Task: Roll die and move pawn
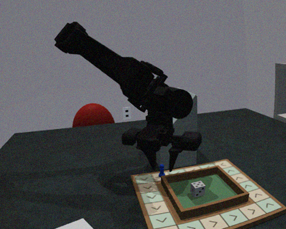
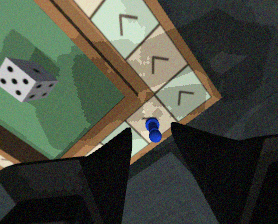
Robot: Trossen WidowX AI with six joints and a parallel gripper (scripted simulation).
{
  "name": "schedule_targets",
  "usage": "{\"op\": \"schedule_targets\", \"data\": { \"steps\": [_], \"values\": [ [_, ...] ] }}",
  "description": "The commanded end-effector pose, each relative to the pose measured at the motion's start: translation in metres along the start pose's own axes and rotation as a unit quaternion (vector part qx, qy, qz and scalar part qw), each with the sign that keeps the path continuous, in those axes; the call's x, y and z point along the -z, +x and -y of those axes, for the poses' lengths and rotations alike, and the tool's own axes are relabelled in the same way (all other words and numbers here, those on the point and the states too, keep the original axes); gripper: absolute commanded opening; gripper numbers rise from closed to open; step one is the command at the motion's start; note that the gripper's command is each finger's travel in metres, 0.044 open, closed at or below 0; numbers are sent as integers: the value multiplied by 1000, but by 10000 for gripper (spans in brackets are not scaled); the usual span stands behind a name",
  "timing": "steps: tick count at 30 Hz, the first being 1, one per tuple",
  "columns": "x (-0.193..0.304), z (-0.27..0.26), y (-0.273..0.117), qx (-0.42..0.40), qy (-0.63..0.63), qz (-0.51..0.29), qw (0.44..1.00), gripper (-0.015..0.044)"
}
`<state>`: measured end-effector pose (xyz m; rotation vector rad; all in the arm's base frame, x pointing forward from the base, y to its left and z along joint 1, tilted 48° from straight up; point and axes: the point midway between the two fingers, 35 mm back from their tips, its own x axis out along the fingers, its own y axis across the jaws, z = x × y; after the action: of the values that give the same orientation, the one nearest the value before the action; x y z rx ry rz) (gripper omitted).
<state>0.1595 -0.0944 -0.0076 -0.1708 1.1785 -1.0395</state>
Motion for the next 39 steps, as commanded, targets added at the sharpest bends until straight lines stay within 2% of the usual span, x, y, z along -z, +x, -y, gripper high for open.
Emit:
{"op": "schedule_targets", "data": {
  "steps": [1, 4, 9, 19, 39],
  "values": [
    [3, 2, 8, 6, -8, -2, 1000, 200],
    [3, 2, 10, 7, -8, -1, 1000, 200],
    [3, 2, 10, 7, -8, -1, 1000, 69],
    [3, 2, 10, 7, -8, -1, 1000, 0],
    [-1, -14, -65, -10, -12, -10, 1000, 0]
  ]
}}
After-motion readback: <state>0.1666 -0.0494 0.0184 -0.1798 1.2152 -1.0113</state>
